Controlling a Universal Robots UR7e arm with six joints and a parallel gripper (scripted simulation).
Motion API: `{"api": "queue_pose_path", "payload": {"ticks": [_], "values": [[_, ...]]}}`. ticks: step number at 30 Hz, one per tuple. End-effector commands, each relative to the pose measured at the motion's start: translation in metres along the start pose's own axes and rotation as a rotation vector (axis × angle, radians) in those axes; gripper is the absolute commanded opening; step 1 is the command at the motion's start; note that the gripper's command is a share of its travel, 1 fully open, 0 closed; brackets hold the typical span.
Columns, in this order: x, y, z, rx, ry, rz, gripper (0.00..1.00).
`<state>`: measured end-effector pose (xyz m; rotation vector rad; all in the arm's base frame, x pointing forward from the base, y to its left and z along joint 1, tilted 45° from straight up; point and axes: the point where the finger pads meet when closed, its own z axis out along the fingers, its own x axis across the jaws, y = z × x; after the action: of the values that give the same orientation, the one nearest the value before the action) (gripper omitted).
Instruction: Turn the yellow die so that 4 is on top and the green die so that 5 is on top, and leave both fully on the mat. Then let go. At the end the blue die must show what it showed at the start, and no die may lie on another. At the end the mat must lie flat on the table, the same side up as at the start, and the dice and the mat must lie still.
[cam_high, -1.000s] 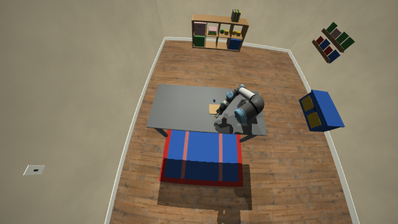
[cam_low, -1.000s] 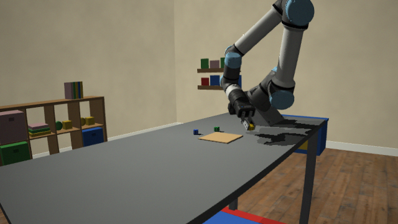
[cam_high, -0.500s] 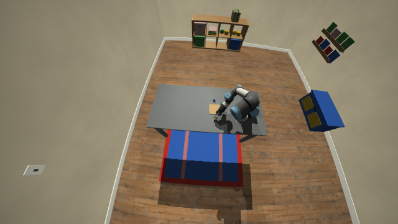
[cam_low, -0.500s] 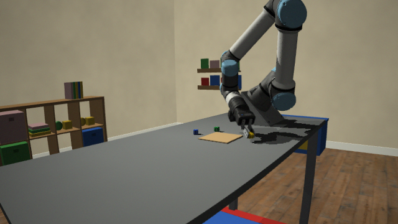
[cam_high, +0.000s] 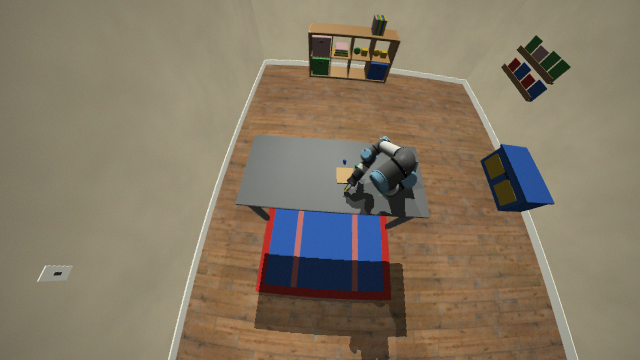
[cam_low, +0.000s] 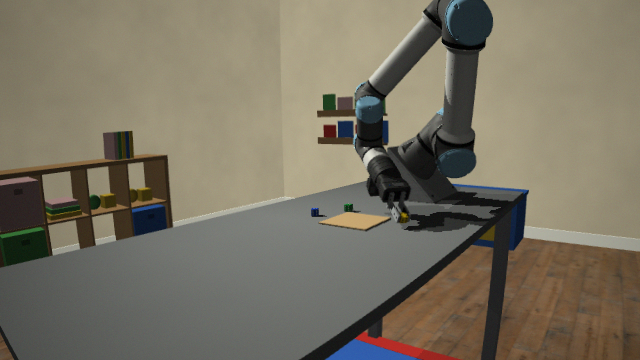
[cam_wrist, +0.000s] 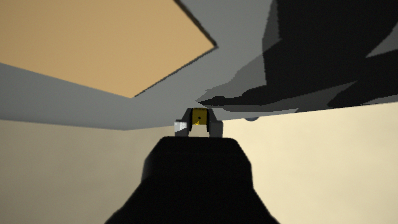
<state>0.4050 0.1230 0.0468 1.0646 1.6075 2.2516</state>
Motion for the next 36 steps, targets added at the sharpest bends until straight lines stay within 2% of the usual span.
{"api": "queue_pose_path", "payload": {"ticks": [1,36], "values": [[-0.0002,0.0002,-0.0001,0.0,0.0,-0.001,0.4],[-0.0002,-0.0049,0.0026,0.0,0.0,-0.001,0.4]]}}
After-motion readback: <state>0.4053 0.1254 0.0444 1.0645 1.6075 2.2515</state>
